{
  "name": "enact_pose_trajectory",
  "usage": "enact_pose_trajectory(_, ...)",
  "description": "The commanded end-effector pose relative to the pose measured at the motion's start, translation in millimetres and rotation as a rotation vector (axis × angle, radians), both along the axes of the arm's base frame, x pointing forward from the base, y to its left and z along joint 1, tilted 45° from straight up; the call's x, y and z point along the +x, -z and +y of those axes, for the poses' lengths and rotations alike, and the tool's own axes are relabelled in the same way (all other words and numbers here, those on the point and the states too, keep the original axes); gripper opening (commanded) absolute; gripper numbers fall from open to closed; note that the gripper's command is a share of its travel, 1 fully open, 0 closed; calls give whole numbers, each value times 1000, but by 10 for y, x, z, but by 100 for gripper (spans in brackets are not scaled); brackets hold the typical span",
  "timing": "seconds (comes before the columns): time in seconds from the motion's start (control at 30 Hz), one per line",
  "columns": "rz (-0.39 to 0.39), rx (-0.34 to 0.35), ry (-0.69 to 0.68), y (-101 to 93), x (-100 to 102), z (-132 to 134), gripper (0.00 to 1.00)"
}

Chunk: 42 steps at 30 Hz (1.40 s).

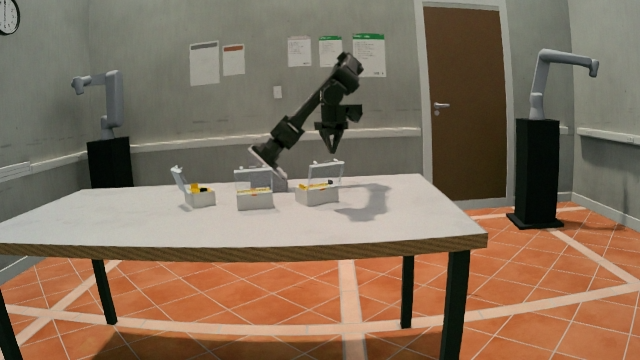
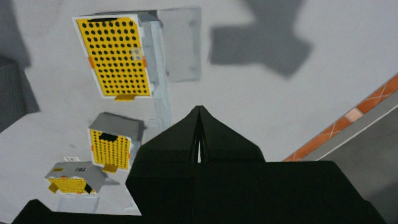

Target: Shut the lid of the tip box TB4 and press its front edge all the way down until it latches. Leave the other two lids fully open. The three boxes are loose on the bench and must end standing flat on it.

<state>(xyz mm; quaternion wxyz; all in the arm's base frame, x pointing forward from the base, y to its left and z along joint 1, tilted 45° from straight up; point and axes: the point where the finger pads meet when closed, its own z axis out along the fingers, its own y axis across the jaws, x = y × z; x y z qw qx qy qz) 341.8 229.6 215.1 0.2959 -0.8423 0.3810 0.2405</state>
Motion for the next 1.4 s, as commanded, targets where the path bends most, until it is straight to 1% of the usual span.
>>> enact_pose_trajectory(0.0, -9, 5, -8, -93, 11, 85, 0)
enact_pose_trajectory(0.9, -9, 5, -8, -93, 11, 85, 0)
enact_pose_trajectory(0.93, -9, 5, -8, -44, 1, 89, 0)
enact_pose_trajectory(1.37, -9, 5, -8, -44, 0, 89, 0)
